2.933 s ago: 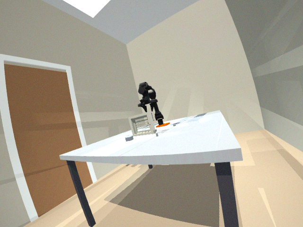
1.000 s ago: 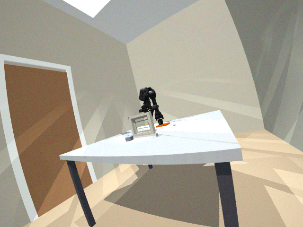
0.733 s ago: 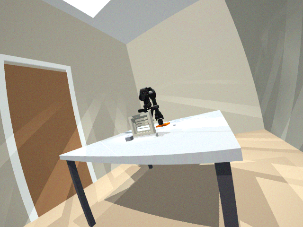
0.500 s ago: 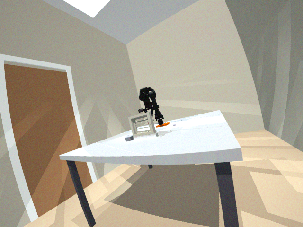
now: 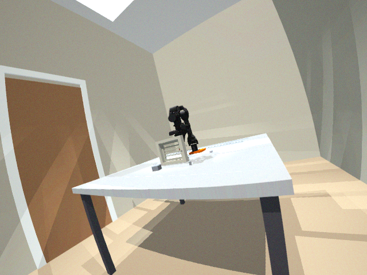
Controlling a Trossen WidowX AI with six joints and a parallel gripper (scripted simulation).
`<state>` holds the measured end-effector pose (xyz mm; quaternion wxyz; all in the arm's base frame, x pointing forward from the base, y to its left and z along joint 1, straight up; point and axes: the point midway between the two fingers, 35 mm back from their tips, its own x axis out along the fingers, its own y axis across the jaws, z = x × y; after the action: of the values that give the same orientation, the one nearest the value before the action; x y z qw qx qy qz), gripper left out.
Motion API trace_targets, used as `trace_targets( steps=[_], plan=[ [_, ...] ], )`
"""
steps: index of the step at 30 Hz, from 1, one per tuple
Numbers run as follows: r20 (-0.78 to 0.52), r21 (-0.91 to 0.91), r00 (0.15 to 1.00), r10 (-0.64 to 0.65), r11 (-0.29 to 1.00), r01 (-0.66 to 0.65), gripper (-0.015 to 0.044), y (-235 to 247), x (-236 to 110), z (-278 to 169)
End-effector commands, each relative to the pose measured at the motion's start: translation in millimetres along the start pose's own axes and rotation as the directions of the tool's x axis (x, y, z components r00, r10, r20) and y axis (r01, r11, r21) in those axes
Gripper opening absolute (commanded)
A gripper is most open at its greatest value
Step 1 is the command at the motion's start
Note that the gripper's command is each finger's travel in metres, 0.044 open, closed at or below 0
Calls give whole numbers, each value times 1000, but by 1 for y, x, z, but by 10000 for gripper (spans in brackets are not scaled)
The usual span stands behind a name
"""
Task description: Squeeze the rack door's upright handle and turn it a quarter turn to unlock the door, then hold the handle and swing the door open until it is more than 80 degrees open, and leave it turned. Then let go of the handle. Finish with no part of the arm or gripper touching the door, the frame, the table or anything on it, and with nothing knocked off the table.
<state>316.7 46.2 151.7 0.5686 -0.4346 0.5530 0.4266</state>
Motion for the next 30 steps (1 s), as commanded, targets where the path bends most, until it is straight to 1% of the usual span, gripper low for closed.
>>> trace_targets(
  steps=[1, 7, 9, 14, 24, 25, 27, 30],
  plan=[
    [-6, -165, 1000, 0, 986, -1, 15, 0, 1, -1],
    [-6, -437, 1000, 1, 899, -3, 15, 0, 1, -1],
    [-6, -466, 1000, 1, 885, -4, 15, 0, 1, -1],
    [-6, -466, 1000, 1, 885, -4, 15, 0, 1, -1],
    [-6, -466, 1000, 1, 885, -4, 277, 0, 1, -1],
    [-6, -466, 1000, 1, 885, -4, 287, 0, 1, -1],
    [-6, -437, 1000, 1, 899, -3, 287, 0, 1, -1],
    [-6, -307, 1000, 1, 952, -3, 287, 0, 1, -1]
  ],
)
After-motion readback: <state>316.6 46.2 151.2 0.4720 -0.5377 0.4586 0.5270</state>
